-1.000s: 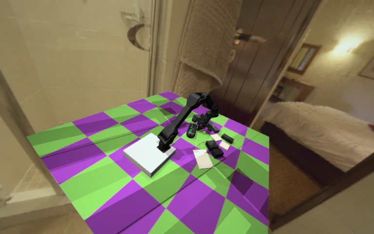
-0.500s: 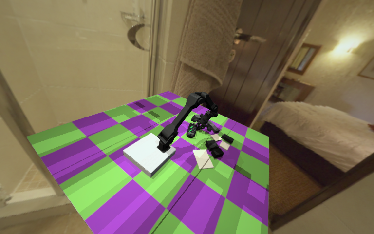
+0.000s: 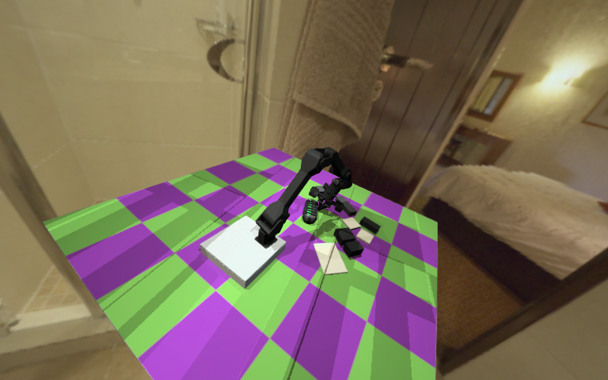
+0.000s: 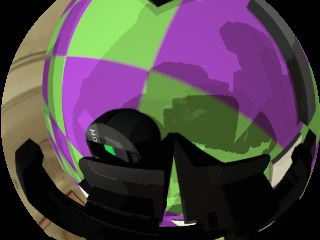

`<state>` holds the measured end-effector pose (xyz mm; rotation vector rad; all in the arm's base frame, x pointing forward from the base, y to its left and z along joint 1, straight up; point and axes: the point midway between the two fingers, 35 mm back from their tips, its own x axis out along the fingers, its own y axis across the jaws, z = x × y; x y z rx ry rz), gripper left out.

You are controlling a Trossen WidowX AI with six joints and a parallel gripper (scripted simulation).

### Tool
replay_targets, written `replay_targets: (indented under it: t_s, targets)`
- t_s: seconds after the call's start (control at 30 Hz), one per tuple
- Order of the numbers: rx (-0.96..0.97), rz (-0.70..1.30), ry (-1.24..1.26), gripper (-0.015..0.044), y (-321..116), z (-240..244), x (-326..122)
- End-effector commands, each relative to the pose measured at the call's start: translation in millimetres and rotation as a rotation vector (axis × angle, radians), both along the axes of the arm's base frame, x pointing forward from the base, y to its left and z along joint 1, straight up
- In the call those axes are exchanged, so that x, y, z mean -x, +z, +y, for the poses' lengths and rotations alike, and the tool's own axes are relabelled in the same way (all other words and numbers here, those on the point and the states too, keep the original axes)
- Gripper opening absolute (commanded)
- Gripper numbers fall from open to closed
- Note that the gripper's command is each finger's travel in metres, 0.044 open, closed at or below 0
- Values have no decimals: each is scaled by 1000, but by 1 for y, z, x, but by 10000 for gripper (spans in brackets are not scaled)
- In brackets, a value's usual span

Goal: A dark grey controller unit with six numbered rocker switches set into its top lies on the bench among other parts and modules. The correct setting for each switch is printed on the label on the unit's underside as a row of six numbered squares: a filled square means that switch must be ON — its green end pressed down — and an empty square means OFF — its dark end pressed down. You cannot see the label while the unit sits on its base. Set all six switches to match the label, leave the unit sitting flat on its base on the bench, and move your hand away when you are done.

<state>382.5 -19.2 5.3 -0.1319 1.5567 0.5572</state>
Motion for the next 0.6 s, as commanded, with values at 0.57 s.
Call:
replay_targets:
  t_s: [0.57]
  targets:
    - [-10,11,4,0,-1,23,11]
